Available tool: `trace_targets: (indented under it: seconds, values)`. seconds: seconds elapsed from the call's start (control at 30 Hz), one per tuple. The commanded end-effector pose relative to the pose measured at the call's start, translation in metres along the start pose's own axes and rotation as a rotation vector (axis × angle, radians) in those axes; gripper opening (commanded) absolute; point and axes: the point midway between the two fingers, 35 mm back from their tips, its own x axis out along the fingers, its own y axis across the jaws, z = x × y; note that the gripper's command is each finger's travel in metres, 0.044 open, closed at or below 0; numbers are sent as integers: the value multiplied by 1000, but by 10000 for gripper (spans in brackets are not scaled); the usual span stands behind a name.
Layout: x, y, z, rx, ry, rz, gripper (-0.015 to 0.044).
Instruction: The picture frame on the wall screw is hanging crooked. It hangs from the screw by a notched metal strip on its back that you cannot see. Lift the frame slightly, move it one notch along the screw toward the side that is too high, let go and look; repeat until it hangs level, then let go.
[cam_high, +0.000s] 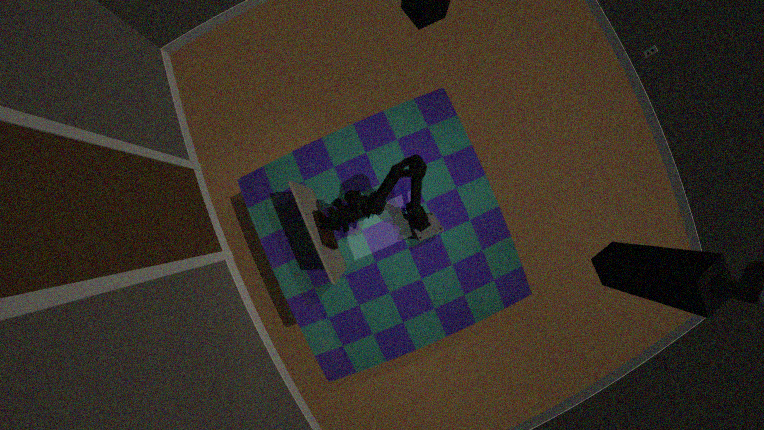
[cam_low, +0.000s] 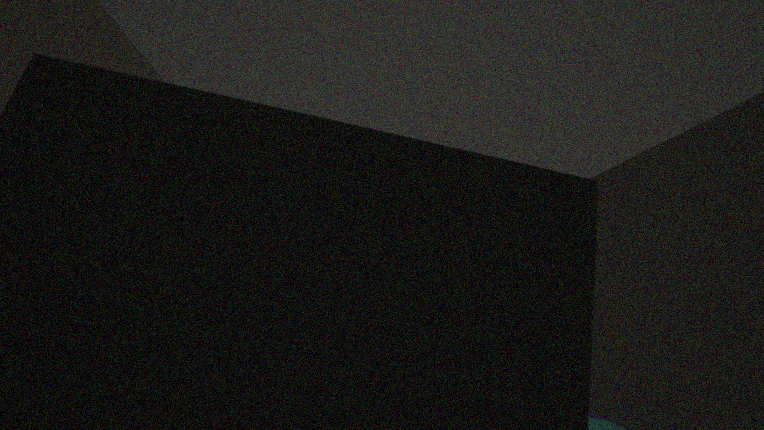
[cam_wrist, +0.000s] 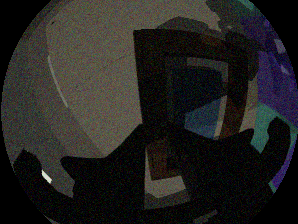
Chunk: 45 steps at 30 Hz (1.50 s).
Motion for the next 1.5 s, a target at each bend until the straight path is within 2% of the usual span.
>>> trace_targets:
  seconds: [0.0, 1.47]
  values:
    - [0, 2, -1, -5, 2, 6, 0]
    - [0, 0, -7, -5, 2, 6, 0]
